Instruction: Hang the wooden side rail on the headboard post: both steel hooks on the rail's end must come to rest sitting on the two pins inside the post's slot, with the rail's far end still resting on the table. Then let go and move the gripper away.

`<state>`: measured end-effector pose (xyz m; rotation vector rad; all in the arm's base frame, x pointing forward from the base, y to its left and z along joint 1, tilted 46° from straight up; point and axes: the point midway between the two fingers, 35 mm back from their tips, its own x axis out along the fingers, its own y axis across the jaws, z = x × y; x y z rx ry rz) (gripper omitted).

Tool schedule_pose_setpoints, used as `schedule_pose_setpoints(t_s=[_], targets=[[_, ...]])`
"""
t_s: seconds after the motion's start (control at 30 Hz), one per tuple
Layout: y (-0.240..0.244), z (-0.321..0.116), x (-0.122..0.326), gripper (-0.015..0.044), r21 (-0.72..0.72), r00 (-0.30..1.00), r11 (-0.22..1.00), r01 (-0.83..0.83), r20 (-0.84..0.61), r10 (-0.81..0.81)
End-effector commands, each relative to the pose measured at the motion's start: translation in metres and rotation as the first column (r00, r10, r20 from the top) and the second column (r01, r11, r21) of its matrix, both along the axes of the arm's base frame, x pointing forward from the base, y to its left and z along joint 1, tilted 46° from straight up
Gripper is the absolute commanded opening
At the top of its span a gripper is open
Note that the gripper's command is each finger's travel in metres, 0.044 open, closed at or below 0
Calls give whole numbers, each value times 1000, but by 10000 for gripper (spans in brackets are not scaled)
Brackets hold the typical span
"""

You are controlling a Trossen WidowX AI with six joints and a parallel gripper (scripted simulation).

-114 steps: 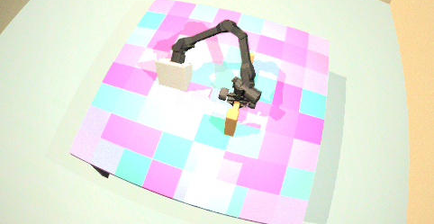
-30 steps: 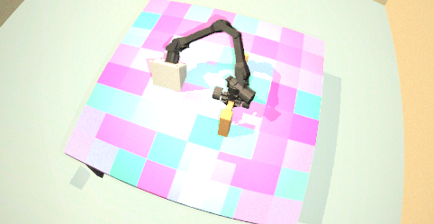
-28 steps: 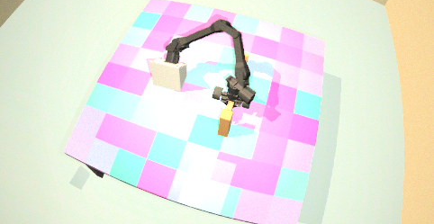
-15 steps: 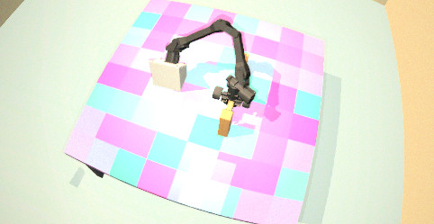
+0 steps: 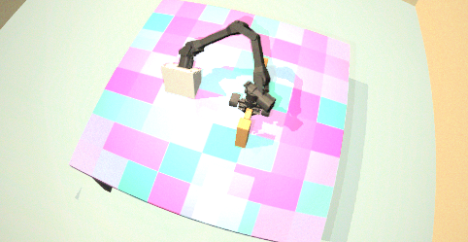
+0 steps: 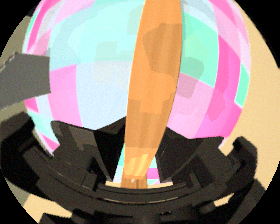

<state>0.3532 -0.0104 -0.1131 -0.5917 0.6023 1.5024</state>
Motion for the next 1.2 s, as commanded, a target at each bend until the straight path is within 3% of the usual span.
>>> schedule_pose_setpoints(t_s=[0.0,1.17], targets=[[-6,6,4,0,-8,1000,1000,6,21,-6],[-10,10,4,0,-8,1000,1000,6,21,-6]])
